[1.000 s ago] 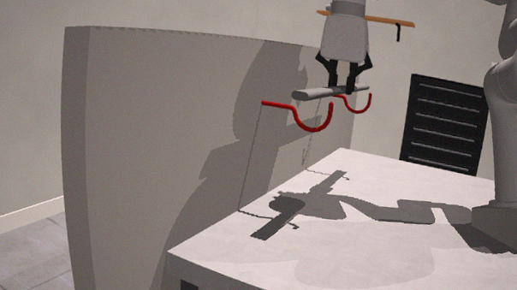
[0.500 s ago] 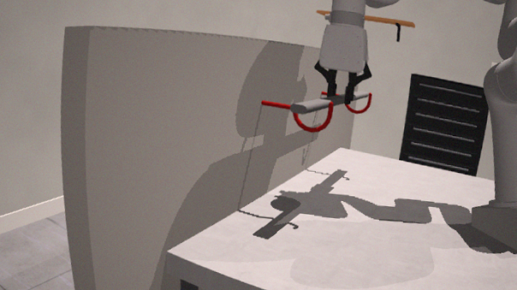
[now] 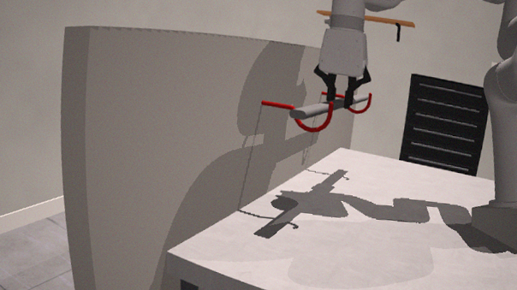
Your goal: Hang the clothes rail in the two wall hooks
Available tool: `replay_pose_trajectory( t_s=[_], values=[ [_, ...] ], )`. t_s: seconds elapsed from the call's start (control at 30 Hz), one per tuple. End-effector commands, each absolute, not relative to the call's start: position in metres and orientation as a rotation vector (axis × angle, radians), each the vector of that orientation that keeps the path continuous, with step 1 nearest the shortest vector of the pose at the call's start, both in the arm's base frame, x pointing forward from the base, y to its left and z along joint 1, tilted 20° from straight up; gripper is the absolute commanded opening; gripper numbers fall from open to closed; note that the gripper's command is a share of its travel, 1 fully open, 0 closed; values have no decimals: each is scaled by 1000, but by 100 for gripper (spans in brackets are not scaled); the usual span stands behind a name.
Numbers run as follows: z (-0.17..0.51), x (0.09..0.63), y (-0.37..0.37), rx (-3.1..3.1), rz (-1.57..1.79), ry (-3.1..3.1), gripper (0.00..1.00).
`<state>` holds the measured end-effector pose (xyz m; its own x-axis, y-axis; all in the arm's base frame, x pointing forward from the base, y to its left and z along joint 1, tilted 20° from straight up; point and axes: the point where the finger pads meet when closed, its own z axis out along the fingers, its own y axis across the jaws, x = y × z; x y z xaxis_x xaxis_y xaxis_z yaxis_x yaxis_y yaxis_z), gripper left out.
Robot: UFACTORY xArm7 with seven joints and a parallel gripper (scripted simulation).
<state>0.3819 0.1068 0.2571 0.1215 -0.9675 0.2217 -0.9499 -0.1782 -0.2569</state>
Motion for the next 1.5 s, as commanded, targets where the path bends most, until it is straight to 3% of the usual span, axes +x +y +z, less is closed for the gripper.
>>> replay_pose_trajectory(
  t_s=[0.0, 1.47],
  values=[
    [259, 383, 108, -2311, -529, 1976, 0],
    [247, 386, 105, -2311, -529, 1976, 0]
  ],
)
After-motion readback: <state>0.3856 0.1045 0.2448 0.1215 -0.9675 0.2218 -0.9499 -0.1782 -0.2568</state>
